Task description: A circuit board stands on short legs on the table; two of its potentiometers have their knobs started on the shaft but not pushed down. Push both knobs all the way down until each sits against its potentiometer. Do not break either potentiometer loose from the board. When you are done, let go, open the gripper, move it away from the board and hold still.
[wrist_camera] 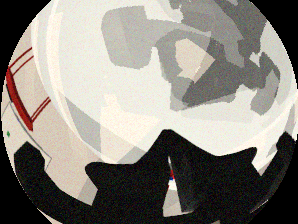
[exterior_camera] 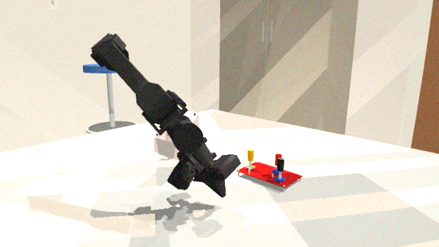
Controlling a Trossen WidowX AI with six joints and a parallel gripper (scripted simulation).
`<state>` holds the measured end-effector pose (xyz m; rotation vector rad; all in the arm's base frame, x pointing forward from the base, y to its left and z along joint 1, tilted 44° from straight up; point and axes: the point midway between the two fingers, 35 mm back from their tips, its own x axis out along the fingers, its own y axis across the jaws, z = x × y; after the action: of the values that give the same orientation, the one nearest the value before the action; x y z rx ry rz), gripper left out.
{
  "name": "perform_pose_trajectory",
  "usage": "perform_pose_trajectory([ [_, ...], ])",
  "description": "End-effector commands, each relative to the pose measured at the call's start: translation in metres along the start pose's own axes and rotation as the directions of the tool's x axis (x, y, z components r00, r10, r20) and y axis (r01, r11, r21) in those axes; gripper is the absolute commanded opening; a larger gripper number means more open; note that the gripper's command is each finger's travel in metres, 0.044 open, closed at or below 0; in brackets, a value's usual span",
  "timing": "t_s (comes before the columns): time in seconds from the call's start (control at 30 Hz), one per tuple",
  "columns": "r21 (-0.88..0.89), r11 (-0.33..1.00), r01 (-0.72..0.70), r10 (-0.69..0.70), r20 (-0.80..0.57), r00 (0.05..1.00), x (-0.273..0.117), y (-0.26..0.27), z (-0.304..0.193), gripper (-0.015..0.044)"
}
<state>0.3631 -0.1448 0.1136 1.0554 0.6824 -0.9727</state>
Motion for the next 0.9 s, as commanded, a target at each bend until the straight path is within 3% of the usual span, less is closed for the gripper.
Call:
perform_pose_trajectory([
  [0.0,-0.103,0.994,0.043,-0.045,-0.019,0.999,0.005,0.001,-0.02,0.0],
  [0.47,-0.458,0.876,0.153,-0.187,-0.029,0.982,0.009,-0.005,-0.082,0.0],
  [0.87,-0.73,0.648,0.216,-0.293,0.023,0.956,0.005,-0.017,-0.129,0.0],
])
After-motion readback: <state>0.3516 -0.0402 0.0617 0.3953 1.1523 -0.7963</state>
